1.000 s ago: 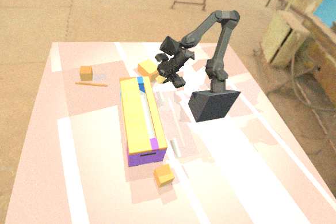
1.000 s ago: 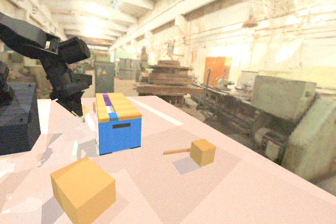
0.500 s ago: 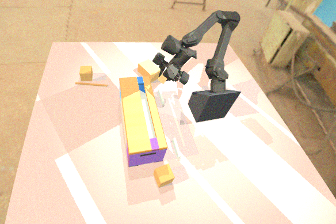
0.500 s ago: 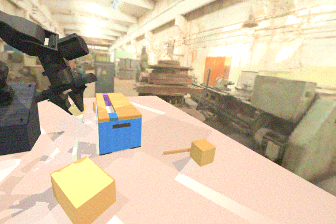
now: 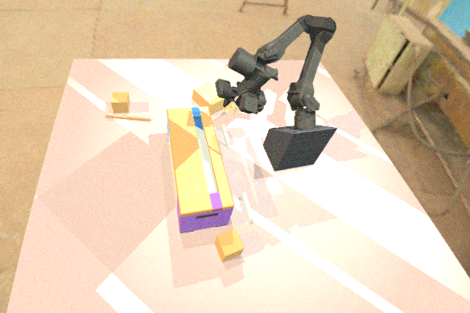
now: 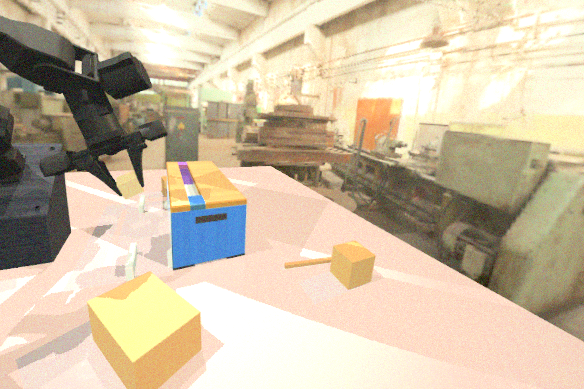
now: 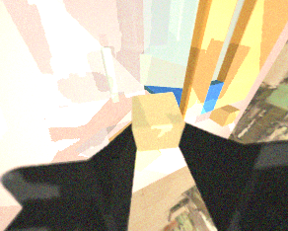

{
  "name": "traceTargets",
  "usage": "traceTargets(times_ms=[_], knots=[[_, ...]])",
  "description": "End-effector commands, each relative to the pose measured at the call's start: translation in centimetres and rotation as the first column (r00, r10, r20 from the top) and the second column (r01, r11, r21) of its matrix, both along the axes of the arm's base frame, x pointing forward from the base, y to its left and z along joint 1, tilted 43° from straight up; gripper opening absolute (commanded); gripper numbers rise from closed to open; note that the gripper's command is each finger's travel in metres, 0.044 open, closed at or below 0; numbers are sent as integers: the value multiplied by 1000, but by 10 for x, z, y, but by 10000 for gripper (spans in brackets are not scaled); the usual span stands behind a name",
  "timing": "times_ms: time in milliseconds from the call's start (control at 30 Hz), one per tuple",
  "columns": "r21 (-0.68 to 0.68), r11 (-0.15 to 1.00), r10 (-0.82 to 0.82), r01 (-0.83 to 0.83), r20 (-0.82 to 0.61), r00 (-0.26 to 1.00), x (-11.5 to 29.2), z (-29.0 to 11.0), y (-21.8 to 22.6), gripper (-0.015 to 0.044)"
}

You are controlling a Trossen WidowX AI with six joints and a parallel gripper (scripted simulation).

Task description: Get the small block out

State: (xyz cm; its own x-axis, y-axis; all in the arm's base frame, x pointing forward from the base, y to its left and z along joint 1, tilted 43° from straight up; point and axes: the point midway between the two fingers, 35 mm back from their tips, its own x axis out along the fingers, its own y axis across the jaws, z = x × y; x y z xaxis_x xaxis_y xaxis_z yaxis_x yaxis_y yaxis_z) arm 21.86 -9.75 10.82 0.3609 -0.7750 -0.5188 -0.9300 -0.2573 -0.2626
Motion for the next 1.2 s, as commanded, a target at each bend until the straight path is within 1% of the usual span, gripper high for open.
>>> traceTargets(times_ms=[0,167,333,700,767,1167], knots=[[-69,993,82,-92,-127,989,-1,4,2,0],[-128,971,161,-202,-277,947,-2,6,4,0],[-170,934,219,-316,-426,878,-4,9,6,0],[-193,811,269,-552,-716,645,-7,16,10,0],[-191,802,268,-565,-731,628,-7,16,10,0],[-191,802,268,-565,-731,628,-7,16,10,0]])
